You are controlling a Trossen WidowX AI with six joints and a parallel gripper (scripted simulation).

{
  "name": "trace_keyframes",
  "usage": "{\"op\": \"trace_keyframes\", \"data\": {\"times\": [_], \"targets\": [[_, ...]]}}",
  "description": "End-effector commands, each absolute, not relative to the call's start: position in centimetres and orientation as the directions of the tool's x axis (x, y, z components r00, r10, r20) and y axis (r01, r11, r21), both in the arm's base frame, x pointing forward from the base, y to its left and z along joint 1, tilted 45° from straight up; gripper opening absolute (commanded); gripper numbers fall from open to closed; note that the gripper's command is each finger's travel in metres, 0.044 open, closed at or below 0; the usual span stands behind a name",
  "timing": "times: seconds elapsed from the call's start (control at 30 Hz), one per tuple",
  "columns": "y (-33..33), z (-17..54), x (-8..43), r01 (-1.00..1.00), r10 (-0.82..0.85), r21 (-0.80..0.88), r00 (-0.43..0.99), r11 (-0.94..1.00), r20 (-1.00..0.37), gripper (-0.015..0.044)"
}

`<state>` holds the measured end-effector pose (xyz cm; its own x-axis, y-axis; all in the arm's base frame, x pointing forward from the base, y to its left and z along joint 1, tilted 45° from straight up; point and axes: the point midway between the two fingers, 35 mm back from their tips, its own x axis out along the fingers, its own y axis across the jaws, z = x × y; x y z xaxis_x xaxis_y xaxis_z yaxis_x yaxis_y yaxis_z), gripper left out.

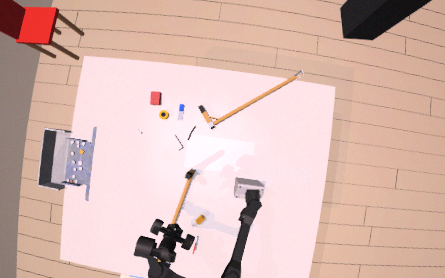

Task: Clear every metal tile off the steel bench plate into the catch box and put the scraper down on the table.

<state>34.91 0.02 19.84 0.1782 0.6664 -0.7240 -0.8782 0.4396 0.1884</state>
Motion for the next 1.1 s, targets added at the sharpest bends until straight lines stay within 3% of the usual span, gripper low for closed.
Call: {"op": "trace_keyframes", "data": {"times": [0.0,1.07], "targets": [[2.2,20.9,33.9,-0.915,0.686,0.153,0.162,0.374,-0.709,0.0],[6.8,16.7,35.5,-0.926,0.683,0.134,0.158,0.353,-0.713,0.0]]}}
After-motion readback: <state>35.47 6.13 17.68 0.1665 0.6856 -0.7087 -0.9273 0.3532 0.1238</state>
